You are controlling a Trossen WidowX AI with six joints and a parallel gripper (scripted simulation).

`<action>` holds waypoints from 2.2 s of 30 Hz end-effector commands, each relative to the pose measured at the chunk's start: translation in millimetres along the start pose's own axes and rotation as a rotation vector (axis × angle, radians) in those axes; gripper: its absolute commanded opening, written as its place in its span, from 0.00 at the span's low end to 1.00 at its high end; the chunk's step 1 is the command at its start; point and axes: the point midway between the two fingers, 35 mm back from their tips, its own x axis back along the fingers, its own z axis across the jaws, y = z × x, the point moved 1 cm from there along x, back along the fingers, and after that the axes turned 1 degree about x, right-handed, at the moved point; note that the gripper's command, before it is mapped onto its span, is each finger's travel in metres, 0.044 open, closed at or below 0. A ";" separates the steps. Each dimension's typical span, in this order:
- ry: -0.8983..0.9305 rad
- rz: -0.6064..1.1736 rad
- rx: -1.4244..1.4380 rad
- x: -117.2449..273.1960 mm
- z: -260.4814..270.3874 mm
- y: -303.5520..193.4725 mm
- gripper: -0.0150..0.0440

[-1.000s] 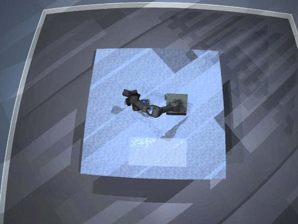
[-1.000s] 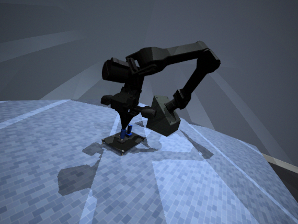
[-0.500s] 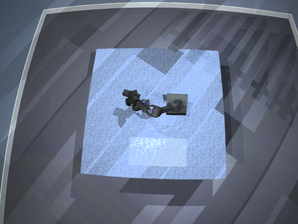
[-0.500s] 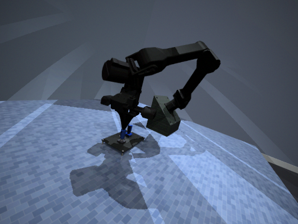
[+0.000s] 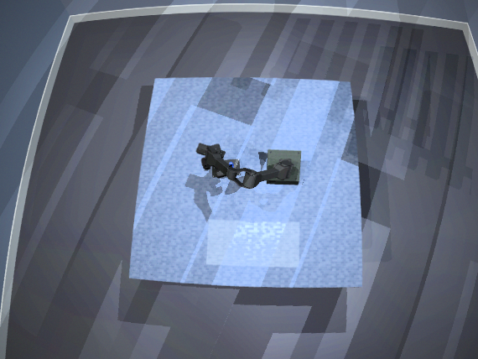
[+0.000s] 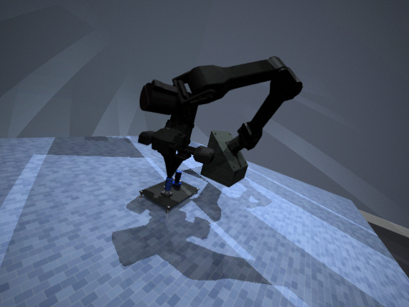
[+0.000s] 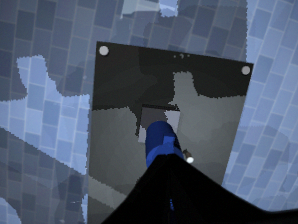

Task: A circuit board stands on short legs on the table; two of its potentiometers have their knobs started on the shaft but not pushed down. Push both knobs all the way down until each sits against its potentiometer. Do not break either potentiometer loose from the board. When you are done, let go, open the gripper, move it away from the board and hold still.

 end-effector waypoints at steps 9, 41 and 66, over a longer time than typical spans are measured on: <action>0.004 0.000 0.008 -5.9 1.3 1.8 0.25; 0.005 0.000 0.008 -7.4 1.3 1.8 0.25; 0.004 0.001 0.008 3.2 1.0 2.0 0.25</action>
